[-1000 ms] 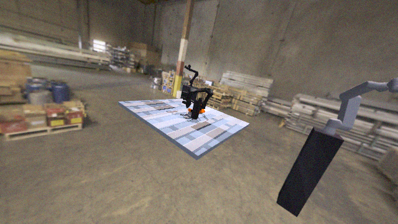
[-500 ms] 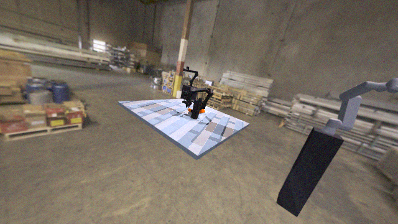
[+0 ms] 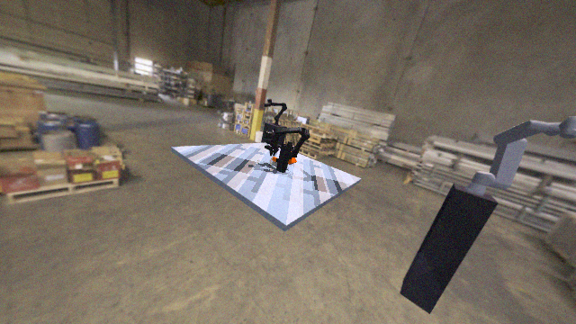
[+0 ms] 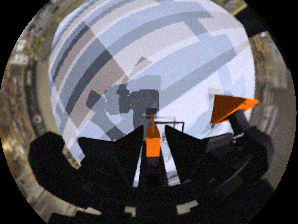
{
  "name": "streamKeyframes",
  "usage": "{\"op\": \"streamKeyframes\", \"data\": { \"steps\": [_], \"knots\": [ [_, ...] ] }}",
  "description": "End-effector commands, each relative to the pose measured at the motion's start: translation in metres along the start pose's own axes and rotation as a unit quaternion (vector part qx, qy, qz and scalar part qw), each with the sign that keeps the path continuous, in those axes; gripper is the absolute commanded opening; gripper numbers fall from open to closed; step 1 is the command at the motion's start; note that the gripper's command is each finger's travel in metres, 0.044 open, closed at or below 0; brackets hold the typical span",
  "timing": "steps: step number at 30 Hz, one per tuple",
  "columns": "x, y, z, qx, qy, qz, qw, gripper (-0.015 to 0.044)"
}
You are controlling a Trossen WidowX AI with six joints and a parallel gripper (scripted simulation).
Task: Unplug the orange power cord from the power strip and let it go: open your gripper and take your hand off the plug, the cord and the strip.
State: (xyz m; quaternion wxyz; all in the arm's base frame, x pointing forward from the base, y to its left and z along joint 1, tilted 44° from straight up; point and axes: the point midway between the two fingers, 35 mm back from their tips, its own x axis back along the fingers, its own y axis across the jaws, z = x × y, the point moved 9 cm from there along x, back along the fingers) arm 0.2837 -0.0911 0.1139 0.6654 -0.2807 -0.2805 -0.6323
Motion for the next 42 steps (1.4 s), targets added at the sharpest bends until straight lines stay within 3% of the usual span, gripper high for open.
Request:
{"op": "streamKeyframes", "data": {
  "steps": [1,30,34,42],
  "knots": [
    [0.001,0.000,0.008,-0.002,0.001,-0.003,1.000,0.0160],
    [-0.011,-0.001,0.032,-0.002,0.002,-0.003,1.000,0.0160],
    [-0.008,0.000,0.032,0.002,0.000,-0.002,1.000,0.0055],
    [-0.008,0.000,0.032,0.002,0.000,-0.002,1.000,0.0002]
  ]
}}
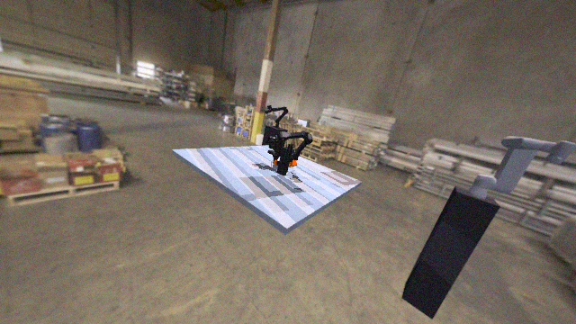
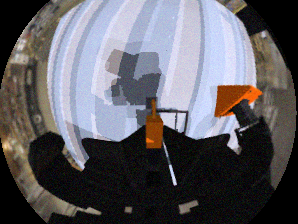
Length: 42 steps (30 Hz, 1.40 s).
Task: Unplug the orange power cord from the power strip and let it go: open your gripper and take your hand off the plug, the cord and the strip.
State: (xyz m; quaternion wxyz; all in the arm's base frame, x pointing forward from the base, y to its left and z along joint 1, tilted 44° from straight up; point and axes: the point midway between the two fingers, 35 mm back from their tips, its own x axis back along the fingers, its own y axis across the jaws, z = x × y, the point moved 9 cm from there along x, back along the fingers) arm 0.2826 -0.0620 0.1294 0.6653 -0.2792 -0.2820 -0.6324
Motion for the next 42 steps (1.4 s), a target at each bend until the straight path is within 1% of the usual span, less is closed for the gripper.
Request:
{"op": "streamKeyframes", "data": {
  "steps": [1,33,34,39,42],
  "knots": [
    [0.001,0.000,0.000,0.000,0.000,-0.001,1.000,0.0000],
    [0.005,0.000,-0.049,-0.003,-0.001,-0.002,1.000,0.0000],
    [0.002,0.000,-0.043,-0.004,0.001,0.001,1.000,0.0026],
    [0.002,0.000,-0.043,-0.004,0.001,0.001,1.000,0.0157],
    [0.002,0.000,-0.043,-0.004,0.001,0.001,1.000,0.0160]
  ]
}}
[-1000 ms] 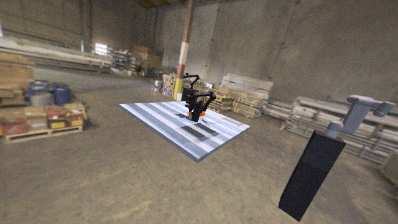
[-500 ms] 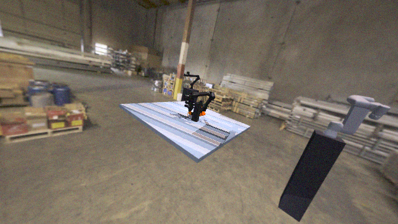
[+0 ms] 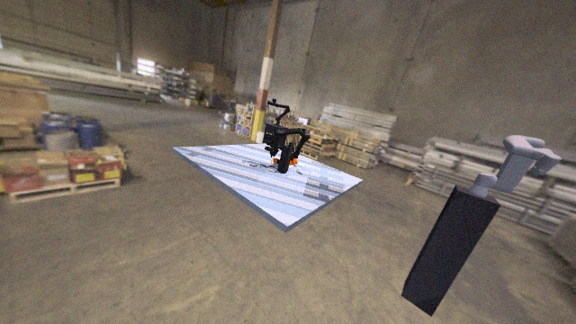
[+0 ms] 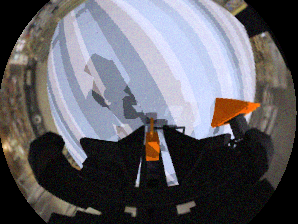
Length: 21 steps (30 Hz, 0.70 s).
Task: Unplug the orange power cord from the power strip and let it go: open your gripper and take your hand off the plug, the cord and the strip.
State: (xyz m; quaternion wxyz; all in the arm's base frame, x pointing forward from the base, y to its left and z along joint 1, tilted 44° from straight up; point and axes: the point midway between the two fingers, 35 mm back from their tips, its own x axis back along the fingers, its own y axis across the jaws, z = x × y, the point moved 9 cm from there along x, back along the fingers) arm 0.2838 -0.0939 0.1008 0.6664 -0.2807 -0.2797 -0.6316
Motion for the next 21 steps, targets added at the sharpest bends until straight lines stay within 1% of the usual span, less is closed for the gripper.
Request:
{"op": "streamKeyframes", "data": {
  "steps": [1,6,9,21],
  "knots": [
    [0.0005,-0.0004,0.0000,-0.002,0.000,-0.001,1.000,0.0160],
    [0.0005,-0.0004,0.0000,-0.002,0.000,-0.001,1.000,0.0160],
    [0.0088,-0.0012,-0.0005,-0.002,0.001,-0.004,1.000,0.0160],
    [0.0089,-0.0007,0.0081,-0.002,0.001,-0.004,1.000,0.0160]
  ]
}}
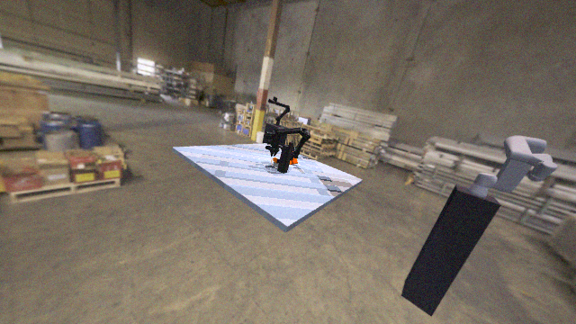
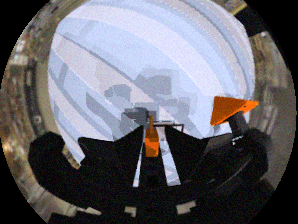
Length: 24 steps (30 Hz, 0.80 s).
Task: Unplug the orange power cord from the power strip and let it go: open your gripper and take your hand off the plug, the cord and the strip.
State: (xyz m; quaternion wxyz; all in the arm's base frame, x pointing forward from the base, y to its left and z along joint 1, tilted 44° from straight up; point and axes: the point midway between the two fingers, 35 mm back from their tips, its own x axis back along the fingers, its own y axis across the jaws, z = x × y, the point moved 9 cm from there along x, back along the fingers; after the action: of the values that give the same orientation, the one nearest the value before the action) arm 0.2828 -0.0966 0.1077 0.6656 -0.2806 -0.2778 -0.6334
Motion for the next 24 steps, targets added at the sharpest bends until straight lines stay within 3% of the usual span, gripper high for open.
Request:
{"op": "streamKeyframes", "data": {
  "steps": [1,24],
  "knots": [
    [0.002,0.001,0.007,0.000,-0.001,-0.003,1.000,0.0160],
    [0.002,0.000,0.039,0.000,0.000,-0.003,1.000,0.0160]
  ]
}}
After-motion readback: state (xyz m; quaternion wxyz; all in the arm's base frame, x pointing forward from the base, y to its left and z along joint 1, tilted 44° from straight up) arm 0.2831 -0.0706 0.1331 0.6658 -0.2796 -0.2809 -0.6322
